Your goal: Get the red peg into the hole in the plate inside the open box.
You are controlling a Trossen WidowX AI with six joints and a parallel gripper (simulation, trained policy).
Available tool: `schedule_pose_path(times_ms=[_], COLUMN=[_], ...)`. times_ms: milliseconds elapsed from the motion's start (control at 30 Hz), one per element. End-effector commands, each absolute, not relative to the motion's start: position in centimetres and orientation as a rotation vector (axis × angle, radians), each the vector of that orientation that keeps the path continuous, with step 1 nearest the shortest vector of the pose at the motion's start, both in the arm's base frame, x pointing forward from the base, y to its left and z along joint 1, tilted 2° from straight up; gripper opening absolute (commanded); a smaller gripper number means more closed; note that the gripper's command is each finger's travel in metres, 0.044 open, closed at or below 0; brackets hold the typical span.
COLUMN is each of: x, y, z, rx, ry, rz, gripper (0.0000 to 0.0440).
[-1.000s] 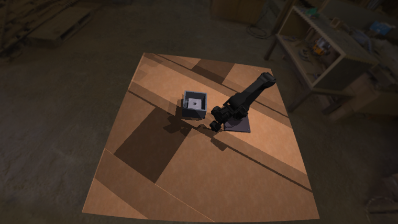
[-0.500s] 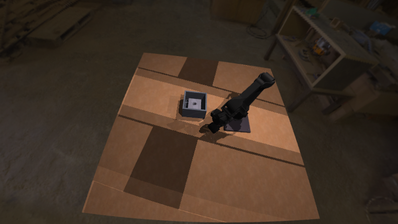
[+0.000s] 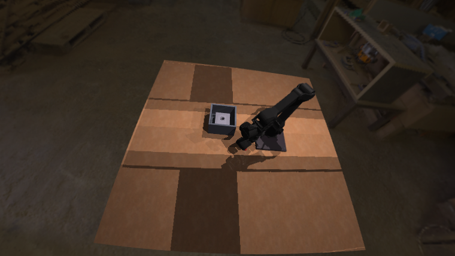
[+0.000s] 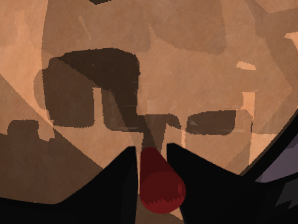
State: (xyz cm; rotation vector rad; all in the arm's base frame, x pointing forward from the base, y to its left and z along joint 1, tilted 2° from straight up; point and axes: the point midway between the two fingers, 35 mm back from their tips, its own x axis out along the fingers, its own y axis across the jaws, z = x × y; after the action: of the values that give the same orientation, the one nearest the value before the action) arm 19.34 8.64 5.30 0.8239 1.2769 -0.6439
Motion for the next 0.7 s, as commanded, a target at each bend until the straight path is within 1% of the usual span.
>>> schedule_pose_path(times_ms=[0,667], x=[19.9,24.2], y=[8.0,3.5], z=[6.4,14.0], rx=[0.791,0.676], ry=[1.237,1.057], rz=[-0.626,-0.626], gripper=[0.0003,0.0])
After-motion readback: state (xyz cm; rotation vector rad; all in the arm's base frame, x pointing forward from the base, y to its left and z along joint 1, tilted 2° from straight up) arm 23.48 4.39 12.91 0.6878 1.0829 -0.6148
